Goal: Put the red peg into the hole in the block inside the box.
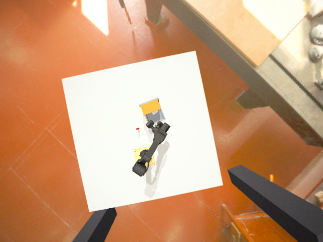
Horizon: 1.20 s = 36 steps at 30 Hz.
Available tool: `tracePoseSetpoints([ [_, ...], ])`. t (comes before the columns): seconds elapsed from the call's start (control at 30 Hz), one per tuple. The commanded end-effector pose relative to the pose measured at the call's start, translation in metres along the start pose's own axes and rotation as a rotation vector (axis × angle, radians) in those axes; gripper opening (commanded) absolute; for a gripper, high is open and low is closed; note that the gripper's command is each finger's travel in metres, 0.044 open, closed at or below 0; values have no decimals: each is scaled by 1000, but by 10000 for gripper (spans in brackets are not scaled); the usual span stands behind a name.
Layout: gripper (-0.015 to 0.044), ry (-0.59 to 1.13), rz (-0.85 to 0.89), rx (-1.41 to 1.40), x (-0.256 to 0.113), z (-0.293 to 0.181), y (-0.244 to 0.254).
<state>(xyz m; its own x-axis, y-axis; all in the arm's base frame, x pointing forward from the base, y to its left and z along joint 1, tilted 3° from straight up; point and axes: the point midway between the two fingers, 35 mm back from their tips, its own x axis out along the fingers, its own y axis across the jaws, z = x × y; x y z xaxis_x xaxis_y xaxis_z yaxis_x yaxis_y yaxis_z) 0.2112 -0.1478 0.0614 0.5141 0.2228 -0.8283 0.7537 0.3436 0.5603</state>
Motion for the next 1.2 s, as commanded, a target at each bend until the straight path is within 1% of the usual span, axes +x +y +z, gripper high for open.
tracePoseSetpoints([
  [0.0, 426, 0, 0, 3, 0, 0, 0],
  [0.03, 440, -1, -1, 13, 0, -1, 1],
  [0.6, 440, -33, -2, 332, 2, -21, 30],
  [1.17, 440, -59, 34, 660, 2, -44, 56],
])
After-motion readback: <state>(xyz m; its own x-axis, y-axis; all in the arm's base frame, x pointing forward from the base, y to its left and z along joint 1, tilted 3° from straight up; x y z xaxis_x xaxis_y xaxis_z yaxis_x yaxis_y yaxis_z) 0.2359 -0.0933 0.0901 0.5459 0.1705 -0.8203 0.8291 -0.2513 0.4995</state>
